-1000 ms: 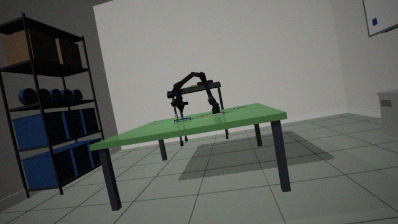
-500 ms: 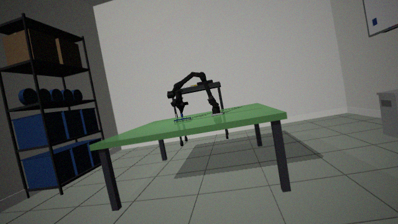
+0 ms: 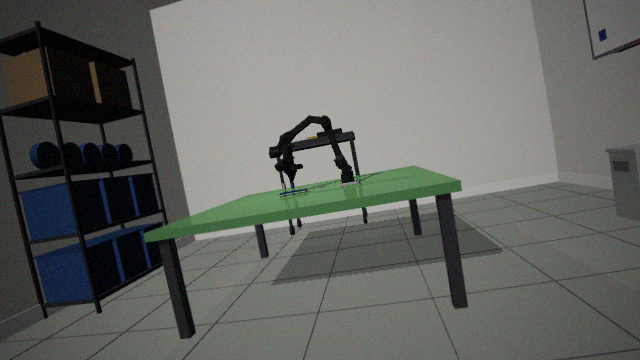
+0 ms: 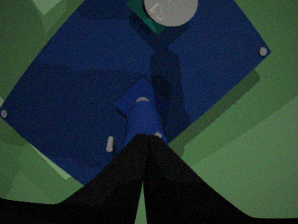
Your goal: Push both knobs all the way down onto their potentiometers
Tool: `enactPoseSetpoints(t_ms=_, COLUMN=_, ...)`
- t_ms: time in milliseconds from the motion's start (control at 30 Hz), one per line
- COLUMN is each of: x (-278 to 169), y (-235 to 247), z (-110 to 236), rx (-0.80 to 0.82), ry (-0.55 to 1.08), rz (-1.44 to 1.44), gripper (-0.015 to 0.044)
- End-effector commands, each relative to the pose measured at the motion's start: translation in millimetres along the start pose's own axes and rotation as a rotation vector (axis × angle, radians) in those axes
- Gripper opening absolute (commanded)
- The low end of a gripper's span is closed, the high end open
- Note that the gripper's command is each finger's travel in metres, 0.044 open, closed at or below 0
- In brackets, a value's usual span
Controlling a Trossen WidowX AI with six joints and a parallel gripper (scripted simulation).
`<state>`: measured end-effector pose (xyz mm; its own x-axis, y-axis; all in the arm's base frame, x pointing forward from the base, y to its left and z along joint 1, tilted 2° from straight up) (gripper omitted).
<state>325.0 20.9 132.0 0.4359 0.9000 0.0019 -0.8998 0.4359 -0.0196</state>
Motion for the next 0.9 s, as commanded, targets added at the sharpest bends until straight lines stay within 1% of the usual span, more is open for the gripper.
enactPoseSetpoints(t_ms=0, x=0.7, y=-2.1, z=-14.7, rx=0.015, ry=0.013, rz=0.006, gripper=0.0)
enactPoseSetpoints(t_ms=867, x=0.6, y=-2.0, z=-21.1, rx=0.015, ry=0.013, rz=0.006, gripper=0.0)
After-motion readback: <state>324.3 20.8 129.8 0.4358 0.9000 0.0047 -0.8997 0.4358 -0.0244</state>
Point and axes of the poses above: the point midway between the two fingers, 35 mm back from their tips, its own z axis back along the fingers, its own y axis across the jaws, x = y × z, the point moved 5 cm from there along z, back along the fingers, and after that the axes turned 14 degrees about z, right-handed, at the moved point
